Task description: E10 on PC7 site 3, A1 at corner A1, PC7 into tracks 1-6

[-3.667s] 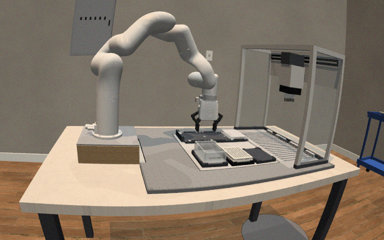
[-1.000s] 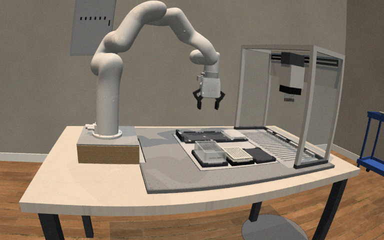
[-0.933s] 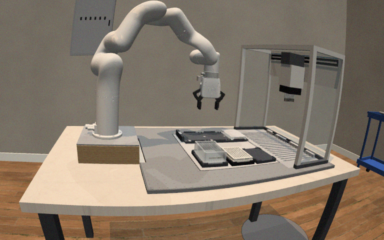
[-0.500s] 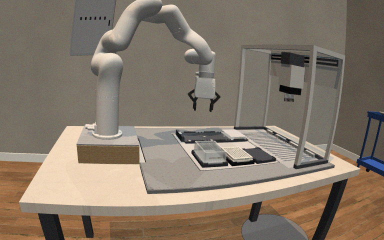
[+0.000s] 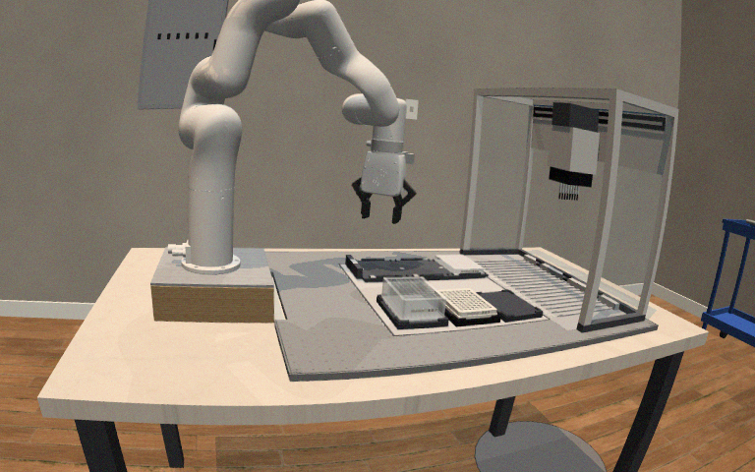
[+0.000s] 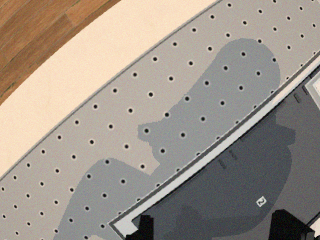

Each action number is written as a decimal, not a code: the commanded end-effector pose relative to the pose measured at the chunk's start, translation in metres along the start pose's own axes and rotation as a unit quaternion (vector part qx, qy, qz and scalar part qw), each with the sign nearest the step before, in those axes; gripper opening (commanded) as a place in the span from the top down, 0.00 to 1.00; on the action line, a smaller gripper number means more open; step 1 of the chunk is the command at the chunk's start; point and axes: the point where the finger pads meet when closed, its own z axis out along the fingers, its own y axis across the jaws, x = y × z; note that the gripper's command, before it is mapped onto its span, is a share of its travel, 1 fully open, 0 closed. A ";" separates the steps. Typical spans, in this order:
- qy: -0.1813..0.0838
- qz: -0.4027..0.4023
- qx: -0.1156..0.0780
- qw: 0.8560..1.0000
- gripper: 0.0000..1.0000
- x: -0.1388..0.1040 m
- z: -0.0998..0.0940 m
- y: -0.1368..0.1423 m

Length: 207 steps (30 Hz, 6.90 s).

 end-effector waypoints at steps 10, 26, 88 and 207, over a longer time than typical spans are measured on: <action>0.007 0.190 -0.002 0.982 0.19 -0.051 -0.002 -0.021; 0.007 0.412 0.000 0.911 0.19 -0.106 -0.001 -0.044; 0.007 0.429 0.000 0.903 0.19 -0.105 0.068 -0.043; 0.007 0.429 0.000 0.903 0.19 -0.075 0.106 -0.006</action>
